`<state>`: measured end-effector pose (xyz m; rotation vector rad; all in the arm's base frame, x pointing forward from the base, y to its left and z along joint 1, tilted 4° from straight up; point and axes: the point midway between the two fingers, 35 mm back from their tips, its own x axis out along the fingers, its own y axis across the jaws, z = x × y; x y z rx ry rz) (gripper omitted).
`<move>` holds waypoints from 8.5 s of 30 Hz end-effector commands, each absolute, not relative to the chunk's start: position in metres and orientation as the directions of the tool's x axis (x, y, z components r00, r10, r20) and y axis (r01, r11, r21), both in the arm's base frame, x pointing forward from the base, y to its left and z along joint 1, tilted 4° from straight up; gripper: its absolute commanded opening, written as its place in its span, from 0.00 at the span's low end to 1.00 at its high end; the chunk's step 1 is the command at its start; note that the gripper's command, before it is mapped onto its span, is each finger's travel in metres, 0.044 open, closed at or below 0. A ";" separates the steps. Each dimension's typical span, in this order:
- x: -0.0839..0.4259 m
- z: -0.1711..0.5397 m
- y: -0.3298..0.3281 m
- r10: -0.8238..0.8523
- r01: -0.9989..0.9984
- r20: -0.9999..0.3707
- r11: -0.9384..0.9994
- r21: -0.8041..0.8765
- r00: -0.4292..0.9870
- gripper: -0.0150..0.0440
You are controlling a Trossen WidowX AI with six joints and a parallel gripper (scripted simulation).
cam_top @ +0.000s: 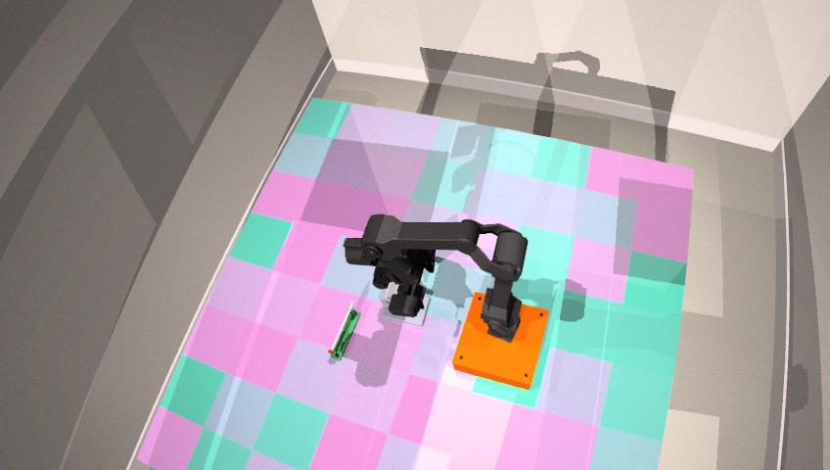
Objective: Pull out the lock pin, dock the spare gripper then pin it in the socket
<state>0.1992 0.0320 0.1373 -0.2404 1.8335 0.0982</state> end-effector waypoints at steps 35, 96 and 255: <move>0.186 0.162 0.148 -0.084 -0.212 -0.983 0.976 -0.048 -0.166 0.56; 0.381 0.024 0.177 -0.296 -0.995 -0.954 -0.102 -0.020 0.050 0.56; 0.270 0.005 0.165 -0.291 -0.979 -0.956 -0.204 0.019 0.042 0.25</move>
